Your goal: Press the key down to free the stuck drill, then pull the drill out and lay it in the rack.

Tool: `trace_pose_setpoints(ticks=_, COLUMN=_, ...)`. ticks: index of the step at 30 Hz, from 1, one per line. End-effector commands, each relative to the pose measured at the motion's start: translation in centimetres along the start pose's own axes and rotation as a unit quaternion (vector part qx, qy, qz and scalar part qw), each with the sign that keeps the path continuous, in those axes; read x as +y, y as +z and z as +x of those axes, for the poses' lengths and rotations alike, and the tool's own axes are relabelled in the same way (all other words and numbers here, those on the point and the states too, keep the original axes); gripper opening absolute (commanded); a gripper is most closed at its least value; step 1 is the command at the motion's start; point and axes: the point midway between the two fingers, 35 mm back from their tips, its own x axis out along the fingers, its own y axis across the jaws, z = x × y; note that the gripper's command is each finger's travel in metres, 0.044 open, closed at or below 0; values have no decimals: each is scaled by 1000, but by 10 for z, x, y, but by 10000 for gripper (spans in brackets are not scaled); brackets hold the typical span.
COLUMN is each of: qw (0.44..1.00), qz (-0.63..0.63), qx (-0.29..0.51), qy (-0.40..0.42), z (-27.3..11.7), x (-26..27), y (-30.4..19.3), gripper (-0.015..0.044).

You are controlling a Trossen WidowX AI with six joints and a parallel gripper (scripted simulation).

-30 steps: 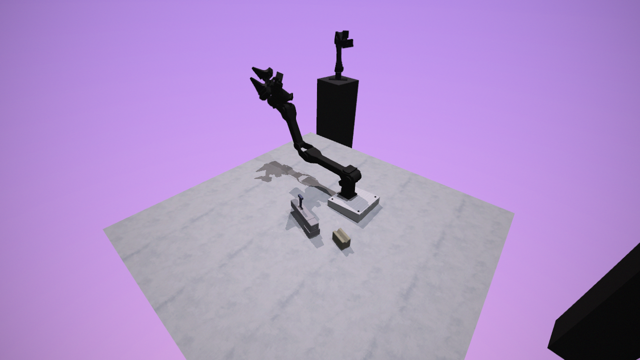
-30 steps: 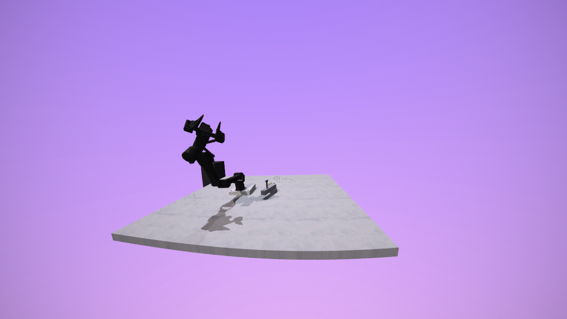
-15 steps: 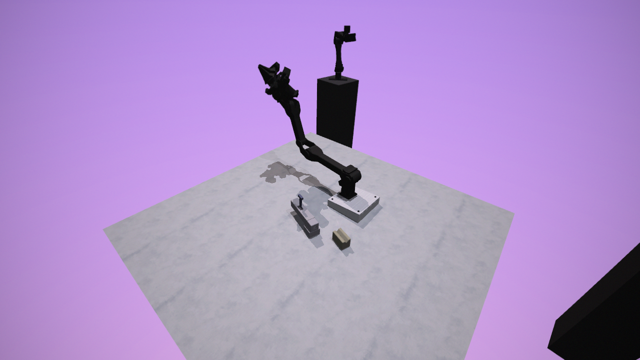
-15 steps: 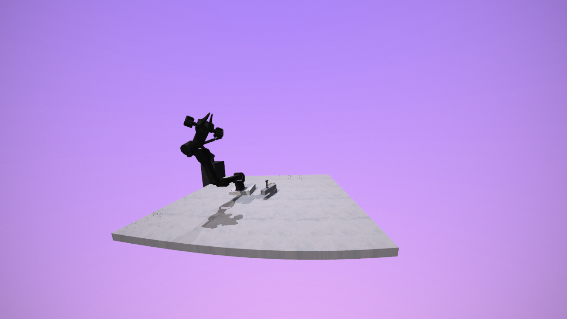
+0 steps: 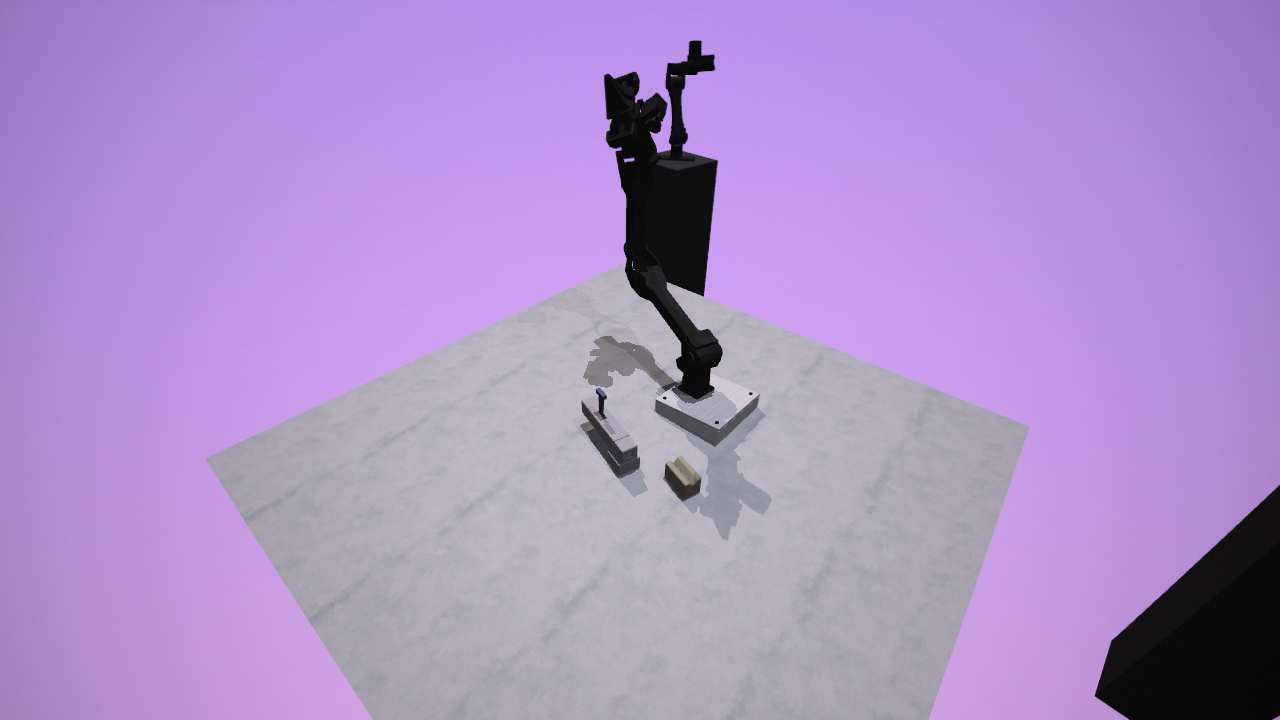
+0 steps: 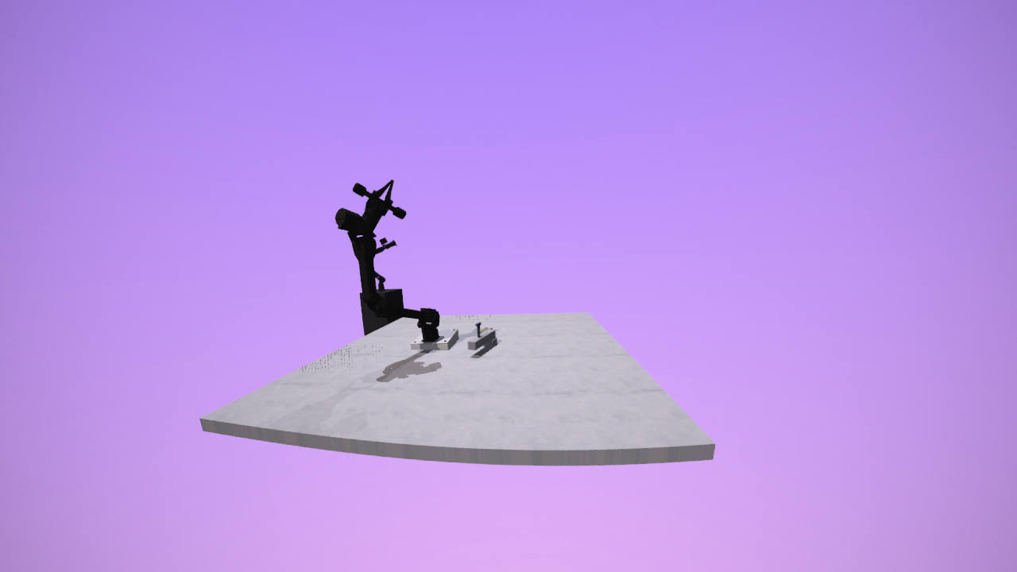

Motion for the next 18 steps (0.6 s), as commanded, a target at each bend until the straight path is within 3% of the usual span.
trace_pose_setpoints(ticks=1, qw=998, qz=-15, qx=-29, qy=51, z=16, x=35, y=62, gripper=0)
trace_pose_setpoints(ticks=10, qw=981, qz=-27, qx=-28, qy=189, z=41, x=143, y=144, gripper=0)
trace_pose_setpoints(ticks=18, qw=940, qz=-4, qx=52, qy=336, z=49, x=270, y=156, gripper=0)
